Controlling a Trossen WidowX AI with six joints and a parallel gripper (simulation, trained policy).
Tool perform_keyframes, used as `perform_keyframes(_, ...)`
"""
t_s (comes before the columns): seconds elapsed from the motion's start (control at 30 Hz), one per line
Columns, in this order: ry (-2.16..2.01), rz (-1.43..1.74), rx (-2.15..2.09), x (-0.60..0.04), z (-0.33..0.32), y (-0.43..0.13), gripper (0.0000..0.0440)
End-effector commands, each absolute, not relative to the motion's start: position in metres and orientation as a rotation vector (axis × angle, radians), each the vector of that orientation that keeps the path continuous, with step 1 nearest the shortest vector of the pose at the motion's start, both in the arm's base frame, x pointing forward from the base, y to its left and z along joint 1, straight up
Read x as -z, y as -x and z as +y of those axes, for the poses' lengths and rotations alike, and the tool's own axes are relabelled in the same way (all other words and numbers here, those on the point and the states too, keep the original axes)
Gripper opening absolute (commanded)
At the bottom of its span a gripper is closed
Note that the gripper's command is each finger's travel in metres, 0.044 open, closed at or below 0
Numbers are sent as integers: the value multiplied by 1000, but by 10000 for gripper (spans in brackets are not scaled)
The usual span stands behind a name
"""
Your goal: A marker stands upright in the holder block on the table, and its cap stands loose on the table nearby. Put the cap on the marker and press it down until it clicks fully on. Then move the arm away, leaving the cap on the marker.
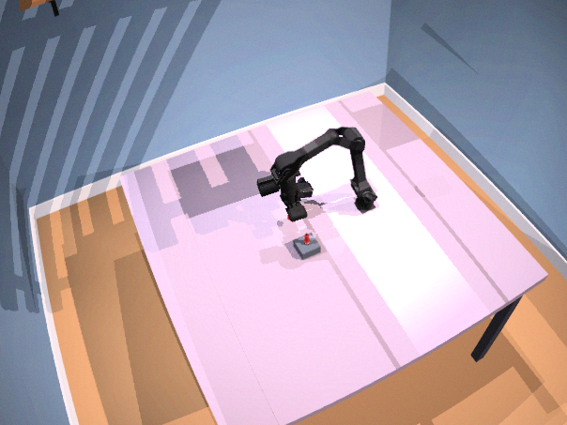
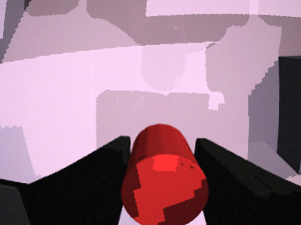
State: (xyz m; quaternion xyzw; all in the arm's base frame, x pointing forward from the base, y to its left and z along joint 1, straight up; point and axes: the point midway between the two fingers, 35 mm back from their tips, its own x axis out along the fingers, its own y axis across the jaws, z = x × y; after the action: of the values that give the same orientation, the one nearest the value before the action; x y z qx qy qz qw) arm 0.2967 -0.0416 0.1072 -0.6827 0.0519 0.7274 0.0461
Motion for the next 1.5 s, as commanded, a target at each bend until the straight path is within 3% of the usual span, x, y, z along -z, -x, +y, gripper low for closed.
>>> perform_keyframes(0.0,2110,141,-2211,-119,-31,-299,0)
perform_keyframes(0.87,2155,1,-2262,-163,72,-297,0)
perform_keyframes(1.47,2115,6,-2317,-147,84,-295,0)
